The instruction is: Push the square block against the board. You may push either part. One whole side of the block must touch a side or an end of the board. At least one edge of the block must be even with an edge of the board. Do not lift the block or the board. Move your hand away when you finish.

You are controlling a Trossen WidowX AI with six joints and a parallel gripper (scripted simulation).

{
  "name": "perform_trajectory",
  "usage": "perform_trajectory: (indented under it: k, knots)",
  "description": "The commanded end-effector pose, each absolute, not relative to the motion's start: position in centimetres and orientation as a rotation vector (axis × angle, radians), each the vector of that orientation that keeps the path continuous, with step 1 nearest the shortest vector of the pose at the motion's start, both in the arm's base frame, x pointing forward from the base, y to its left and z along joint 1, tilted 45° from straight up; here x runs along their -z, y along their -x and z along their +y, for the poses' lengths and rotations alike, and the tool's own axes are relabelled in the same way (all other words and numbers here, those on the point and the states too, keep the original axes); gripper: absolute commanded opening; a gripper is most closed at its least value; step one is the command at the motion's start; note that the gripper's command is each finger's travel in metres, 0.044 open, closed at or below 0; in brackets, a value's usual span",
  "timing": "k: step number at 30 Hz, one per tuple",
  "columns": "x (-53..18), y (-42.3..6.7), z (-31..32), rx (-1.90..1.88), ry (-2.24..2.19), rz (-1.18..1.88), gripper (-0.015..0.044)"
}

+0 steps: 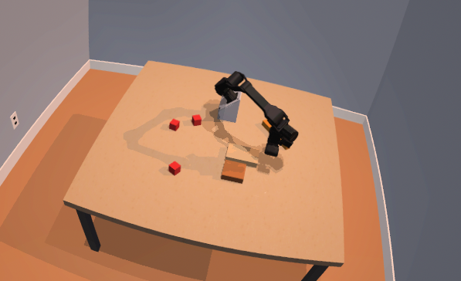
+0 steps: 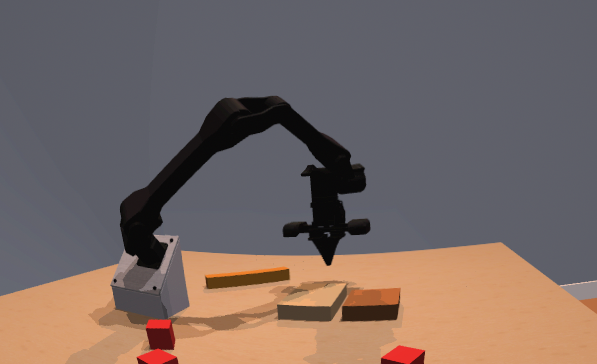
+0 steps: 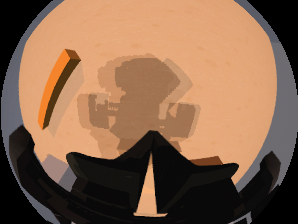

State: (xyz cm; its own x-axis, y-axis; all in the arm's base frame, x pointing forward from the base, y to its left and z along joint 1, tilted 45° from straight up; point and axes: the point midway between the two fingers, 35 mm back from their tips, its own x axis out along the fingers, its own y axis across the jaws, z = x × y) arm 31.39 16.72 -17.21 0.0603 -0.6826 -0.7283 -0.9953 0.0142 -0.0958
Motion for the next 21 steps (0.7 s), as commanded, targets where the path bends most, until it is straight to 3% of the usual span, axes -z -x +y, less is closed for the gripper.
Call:
perform_trajectory:
  k: [1,21]
  knots:
    - [16.4,-31.0,15.8,-0.546,1.652,1.694,0.0]
    - [11.4,-28.1,11.0,0.057,1.146,1.638,0.0]
